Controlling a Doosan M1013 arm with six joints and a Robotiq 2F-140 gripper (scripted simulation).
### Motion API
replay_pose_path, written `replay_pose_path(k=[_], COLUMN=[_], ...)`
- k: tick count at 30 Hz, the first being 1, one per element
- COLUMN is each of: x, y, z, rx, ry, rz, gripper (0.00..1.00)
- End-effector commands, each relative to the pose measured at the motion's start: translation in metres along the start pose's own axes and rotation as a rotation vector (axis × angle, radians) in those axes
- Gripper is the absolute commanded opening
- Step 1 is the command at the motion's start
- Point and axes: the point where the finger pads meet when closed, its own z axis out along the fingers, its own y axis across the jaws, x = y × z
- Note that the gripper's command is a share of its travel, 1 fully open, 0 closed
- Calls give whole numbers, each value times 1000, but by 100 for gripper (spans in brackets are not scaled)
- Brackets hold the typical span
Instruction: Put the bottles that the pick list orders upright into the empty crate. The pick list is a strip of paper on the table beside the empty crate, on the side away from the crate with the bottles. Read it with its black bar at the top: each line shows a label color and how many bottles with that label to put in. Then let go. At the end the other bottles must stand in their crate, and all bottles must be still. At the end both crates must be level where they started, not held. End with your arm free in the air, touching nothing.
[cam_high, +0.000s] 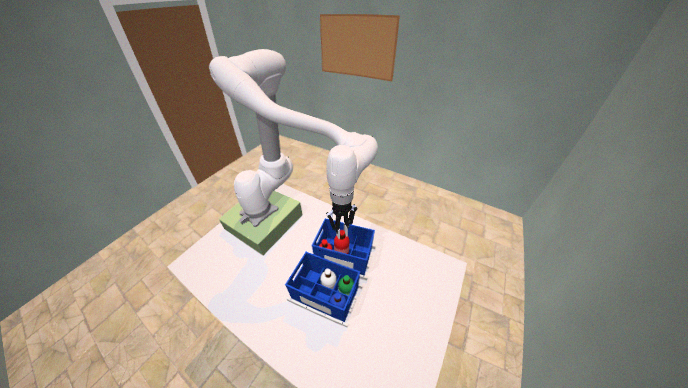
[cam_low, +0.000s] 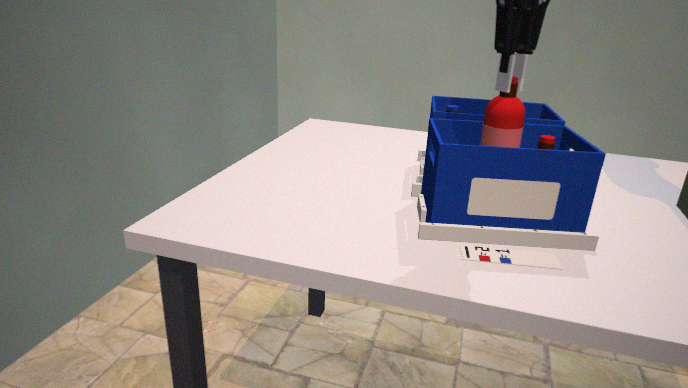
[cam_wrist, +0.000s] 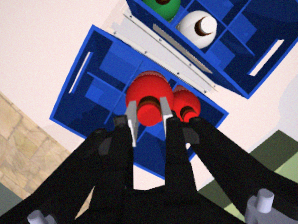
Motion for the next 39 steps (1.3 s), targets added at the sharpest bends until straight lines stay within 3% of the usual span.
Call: replay_pose_path(k=[1,39], x=[0,0], y=[0,0], z=[2,34], rx=[0,0], ry=[0,0], rz=[0,0], gripper=[0,0])
